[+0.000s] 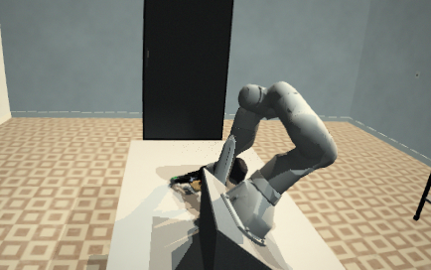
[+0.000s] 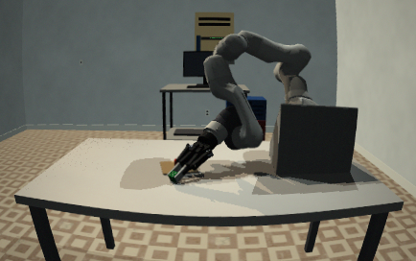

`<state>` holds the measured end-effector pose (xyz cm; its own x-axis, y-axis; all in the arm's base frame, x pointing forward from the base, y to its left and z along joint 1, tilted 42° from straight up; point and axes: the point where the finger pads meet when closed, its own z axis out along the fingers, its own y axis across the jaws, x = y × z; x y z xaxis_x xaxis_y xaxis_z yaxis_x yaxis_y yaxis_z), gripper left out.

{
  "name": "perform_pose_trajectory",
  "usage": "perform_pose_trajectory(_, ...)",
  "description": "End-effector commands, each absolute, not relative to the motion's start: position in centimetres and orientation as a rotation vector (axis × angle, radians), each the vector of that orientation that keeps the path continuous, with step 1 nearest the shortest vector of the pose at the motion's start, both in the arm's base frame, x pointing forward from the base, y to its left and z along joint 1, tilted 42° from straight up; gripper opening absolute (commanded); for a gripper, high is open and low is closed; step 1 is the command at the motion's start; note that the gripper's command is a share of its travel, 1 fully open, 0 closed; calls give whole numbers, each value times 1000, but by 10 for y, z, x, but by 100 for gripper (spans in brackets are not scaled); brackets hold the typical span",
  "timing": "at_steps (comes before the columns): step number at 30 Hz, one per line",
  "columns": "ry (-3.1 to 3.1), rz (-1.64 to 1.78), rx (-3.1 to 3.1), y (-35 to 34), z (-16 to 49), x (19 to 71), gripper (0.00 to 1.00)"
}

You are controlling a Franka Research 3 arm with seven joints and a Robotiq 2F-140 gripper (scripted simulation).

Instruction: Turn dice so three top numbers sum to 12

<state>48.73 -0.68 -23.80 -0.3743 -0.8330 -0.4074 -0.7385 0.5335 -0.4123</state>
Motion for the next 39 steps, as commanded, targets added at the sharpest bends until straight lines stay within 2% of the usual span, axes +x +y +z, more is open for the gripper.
perform_pose_trajectory(1, 2194, -212, -1270, -7, -238, 487, 16)
perform_pose_trajectory(35, 2194, -212, -1270, -7, -238, 487, 16)
perform_pose_trajectory(39, 2194, -212, -1270, -7, -238, 487, 21)
